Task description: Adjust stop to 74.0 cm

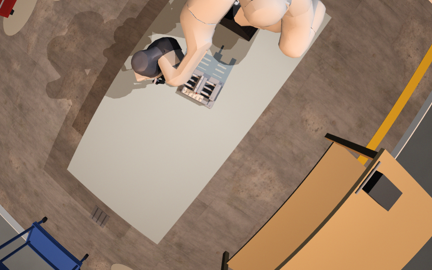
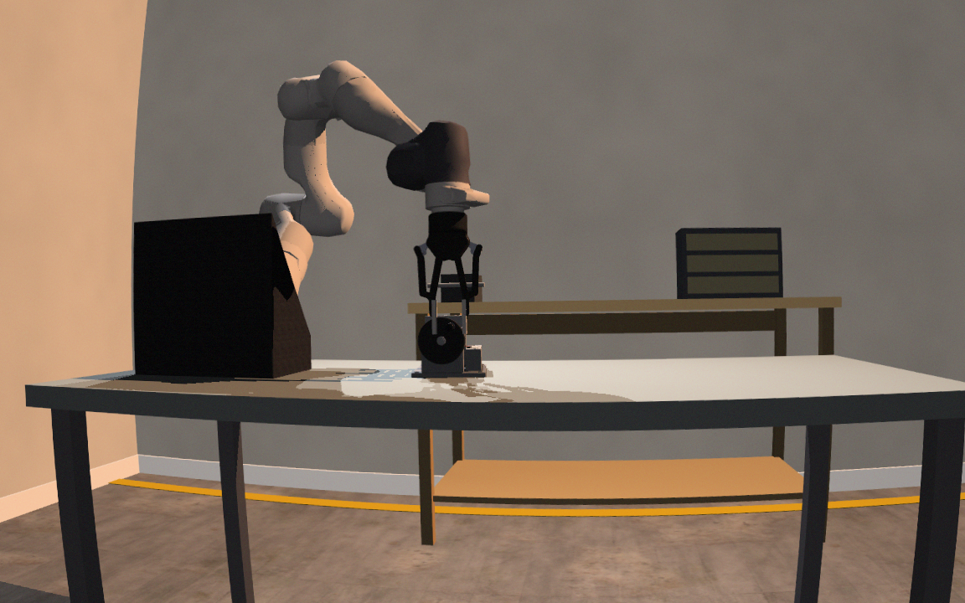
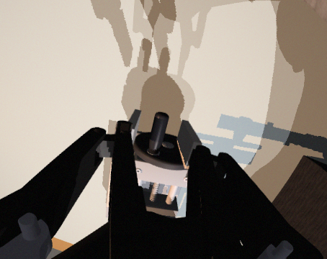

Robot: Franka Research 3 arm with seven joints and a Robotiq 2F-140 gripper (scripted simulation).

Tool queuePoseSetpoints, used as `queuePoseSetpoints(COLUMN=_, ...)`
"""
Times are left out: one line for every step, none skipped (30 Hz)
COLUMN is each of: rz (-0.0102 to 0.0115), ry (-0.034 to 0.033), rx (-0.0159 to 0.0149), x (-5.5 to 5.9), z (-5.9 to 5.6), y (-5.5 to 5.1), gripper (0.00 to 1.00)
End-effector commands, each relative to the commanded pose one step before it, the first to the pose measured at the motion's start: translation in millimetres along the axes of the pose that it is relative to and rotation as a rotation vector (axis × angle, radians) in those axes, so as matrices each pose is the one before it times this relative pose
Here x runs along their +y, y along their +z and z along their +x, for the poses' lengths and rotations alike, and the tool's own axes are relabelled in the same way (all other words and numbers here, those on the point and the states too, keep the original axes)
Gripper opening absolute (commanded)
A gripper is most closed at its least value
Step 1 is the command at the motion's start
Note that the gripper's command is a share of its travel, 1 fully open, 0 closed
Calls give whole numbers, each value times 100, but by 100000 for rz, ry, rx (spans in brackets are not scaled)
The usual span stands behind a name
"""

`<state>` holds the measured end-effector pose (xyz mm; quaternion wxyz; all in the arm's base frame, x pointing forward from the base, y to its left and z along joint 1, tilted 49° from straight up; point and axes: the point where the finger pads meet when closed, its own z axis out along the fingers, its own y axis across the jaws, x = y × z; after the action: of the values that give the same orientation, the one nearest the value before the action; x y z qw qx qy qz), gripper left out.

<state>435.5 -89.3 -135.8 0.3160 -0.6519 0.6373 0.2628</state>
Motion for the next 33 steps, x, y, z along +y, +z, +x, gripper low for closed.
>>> queuePoseSetpoints(rz=-404, ry=-270, rx=-151, x=249, z=3, y=-16, gripper=33)
queuePoseSetpoints(rz=0, ry=0, rx=0, x=0, z=0, y=0, gripper=33)
queuePoseSetpoints(rz=0, ry=0, rx=0, x=0, z=0, y=0, gripper=33)
queuePoseSetpoints(rz=0, ry=0, rx=0, x=0, z=0, y=-51, gripper=33)
queuePoseSetpoints(rz=0, ry=0, rx=0, x=0, z=0, y=-305, gripper=33)
queuePoseSetpoints(rz=0, ry=0, rx=0, x=0, z=0, y=-691, gripper=33)
queuePoseSetpoints(rz=0, ry=0, rx=0, x=0, z=0, y=-1098, gripper=33)
queuePoseSetpoints(rz=0, ry=0, rx=0, x=0, z=0, y=-1396, gripper=33)
queuePoseSetpoints(rz=0, ry=0, rx=0, x=0, z=0, y=-1545, gripper=33)
queuePoseSetpoints(rz=0, ry=0, rx=0, x=0, z=0, y=-1526, gripper=33)
queuePoseSetpoints(rz=0, ry=0, rx=0, x=0, z=0, y=0, gripper=33)
queuePoseSetpoints(rz=0, ry=0, rx=0, x=0, z=0, y=0, gripper=33)
queuePoseSetpoints(rz=0, ry=0, rx=0, x=0, z=0, y=-1346, gripper=33)
queuePoseSetpoints(rz=0, ry=0, rx=0, x=0, z=0, y=-1038, gripper=33)
queuePoseSetpoints(rz=0, ry=0, rx=0, x=0, z=0, y=-660, gripper=33)
queuePoseSetpoints(rz=0, ry=0, rx=0, x=0, z=0, y=-294, gripper=33)
queuePoseSetpoints(rz=0, ry=0, rx=0, x=0, z=0, y=-49, gripper=33)
queuePoseSetpoints(rz=0, ry=0, rx=0, x=0, z=0, y=0, gripper=33)
queuePoseSetpoints(rz=0, ry=0, rx=0, x=0, z=0, y=0, gripper=33)
queuePoseSetpoints(rz=0, ry=0, rx=0, x=0, z=0, y=0, gripper=33)
queuePoseSetpoints(rz=0, ry=0, rx=0, x=0, z=0, y=0, gripper=33)
queuePoseSetpoints(rz=0, ry=0, rx=0, x=0, z=0, y=0, gripper=33)
queuePoseSetpoints(rz=0, ry=0, rx=0, x=0, z=0, y=0, gripper=33)
queuePoseSetpoints(rz=0, ry=0, rx=0, x=0, z=0, y=0, gripper=33)
queuePoseSetpoints(rz=0, ry=0, rx=0, x=0, z=0, y=0, gripper=33)
queuePoseSetpoints(rz=0, ry=0, rx=0, x=0, z=0, y=0, gripper=33)
queuePoseSetpoints(rz=0, ry=0, rx=0, x=0, z=0, y=0, gripper=33)
queuePoseSetpoints(rz=0, ry=0, rx=0, x=0, z=0, y=0, gripper=33)
queuePoseSetpoints(rz=0, ry=0, rx=0, x=0, z=0, y=0, gripper=33)
queuePoseSetpoints(rz=0, ry=0, rx=0, x=0, z=0, y=0, gripper=33)
queuePoseSetpoints(rz=0, ry=0, rx=0, x=0, z=0, y=0, gripper=33)
queuePoseSetpoints(rz=0, ry=0, rx=0, x=0, z=0, y=0, gripper=33)
queuePoseSetpoints(rz=0, ry=0, rx=0, x=0, z=0, y=0, gripper=33)
